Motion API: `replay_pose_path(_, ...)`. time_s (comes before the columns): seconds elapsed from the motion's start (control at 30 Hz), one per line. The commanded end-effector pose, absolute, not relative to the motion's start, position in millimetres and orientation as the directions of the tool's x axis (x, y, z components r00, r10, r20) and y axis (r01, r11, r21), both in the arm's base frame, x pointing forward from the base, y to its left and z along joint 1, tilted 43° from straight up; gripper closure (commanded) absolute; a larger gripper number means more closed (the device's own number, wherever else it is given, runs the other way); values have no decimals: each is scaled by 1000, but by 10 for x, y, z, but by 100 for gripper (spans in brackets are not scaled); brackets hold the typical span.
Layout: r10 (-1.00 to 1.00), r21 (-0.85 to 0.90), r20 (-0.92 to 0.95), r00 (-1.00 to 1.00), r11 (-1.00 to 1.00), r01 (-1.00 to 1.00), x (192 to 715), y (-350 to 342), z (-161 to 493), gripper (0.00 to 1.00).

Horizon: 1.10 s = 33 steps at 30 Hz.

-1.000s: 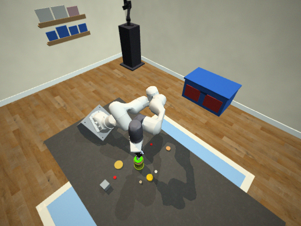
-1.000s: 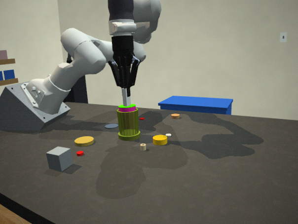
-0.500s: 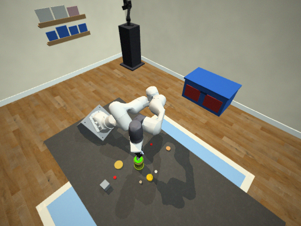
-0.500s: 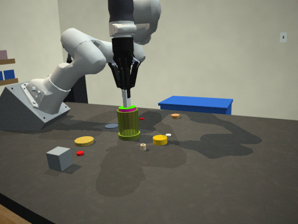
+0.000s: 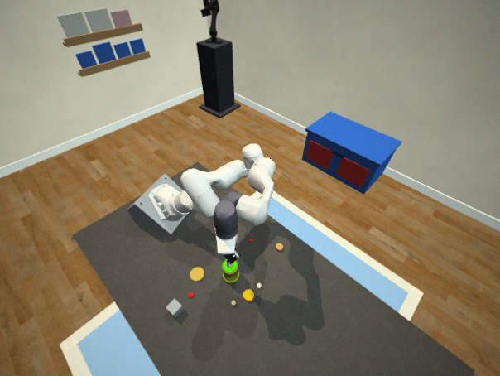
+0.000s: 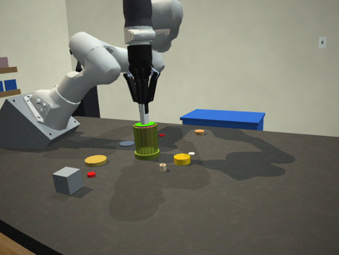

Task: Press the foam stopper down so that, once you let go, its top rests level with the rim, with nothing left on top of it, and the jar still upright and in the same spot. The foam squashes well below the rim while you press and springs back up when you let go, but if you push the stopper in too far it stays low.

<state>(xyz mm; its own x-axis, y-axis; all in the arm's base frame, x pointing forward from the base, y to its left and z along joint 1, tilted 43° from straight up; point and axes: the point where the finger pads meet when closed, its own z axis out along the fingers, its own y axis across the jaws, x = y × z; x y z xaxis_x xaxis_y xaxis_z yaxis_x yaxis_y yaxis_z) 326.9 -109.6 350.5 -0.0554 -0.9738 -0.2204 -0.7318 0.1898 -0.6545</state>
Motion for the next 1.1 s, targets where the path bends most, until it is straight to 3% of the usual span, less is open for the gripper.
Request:
replay_pose_path(0.0,-971,-648,-232,-57,198,-735,3279,-1064,3457,100)
replay_pose_path(1.07,-971,-648,-232,-57,198,-735,3362,-1014,3334,100)
